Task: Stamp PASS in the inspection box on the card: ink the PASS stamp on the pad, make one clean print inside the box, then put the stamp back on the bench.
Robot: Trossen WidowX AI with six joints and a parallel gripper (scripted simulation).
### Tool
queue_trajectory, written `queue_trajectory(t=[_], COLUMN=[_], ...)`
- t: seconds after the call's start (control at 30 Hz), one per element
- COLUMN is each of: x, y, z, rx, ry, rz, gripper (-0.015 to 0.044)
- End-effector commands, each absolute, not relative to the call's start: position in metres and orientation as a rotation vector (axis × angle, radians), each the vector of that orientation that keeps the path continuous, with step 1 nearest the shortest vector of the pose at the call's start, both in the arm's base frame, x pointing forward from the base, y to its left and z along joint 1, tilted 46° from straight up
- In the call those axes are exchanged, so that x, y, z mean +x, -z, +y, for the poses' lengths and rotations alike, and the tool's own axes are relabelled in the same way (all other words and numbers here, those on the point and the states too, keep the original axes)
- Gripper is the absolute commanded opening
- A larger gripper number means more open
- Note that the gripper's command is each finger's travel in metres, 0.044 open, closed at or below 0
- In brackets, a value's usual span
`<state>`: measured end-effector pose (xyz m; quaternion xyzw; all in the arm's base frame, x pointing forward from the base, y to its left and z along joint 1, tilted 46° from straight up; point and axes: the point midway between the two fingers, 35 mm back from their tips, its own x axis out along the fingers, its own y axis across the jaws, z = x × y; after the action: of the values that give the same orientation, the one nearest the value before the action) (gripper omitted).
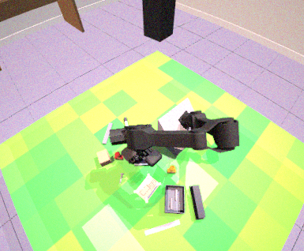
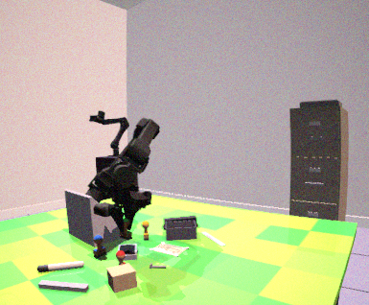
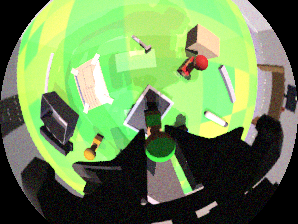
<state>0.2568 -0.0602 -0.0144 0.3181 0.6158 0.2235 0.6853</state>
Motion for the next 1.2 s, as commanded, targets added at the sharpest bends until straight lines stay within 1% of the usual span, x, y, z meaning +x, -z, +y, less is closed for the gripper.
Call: queue_trajectory(t=[0.0, 1.17], x=[0.257, 0.260], y=[0.017, 0.033], z=[-0.058, -0.041], rx=[0.720, 0.720], ry=[-0.499, -0.501], rz=[1.379, 1.378], gripper=[0.0000, 0.0000])
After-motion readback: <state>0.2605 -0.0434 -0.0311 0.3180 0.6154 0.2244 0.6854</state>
